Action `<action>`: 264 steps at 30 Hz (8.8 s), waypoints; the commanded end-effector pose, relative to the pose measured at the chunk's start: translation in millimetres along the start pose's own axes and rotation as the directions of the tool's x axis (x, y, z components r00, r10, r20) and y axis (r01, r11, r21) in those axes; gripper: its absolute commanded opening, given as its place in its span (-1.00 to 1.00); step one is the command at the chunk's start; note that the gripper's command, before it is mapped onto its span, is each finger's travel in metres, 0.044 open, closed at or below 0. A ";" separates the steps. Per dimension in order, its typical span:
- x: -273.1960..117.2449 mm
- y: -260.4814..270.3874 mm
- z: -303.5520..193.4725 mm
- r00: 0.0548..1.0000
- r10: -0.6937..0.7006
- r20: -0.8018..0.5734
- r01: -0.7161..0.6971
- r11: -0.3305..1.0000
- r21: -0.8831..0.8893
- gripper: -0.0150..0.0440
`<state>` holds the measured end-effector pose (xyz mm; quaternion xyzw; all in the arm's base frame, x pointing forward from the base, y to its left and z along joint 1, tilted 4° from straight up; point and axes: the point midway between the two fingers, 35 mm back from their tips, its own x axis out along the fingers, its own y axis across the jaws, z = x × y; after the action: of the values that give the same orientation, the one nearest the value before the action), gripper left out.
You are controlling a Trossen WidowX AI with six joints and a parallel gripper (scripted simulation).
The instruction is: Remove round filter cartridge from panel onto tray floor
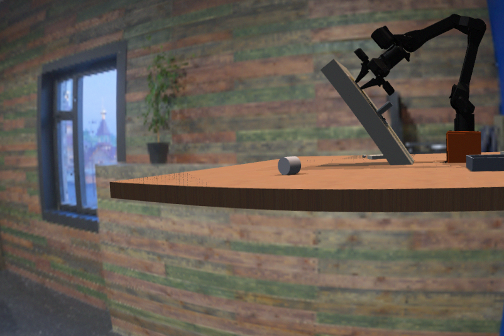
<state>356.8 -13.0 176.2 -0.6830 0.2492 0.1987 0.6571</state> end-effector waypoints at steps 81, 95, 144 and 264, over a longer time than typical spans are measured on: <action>-57.7 71.9 1.3 1.000 0.022 0.002 -0.022 0.999 0.042 -0.10; -56.4 70.2 1.2 0.991 0.136 0.003 -0.136 0.990 0.044 -0.10; -56.1 66.1 0.7 0.940 0.340 0.003 -0.340 0.939 0.049 -0.10; -33.3 71.3 0.5 0.908 0.419 0.001 0.004 -0.012 1.000 -0.49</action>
<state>282.2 -10.7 132.2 -0.0046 0.5148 -0.0411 0.8563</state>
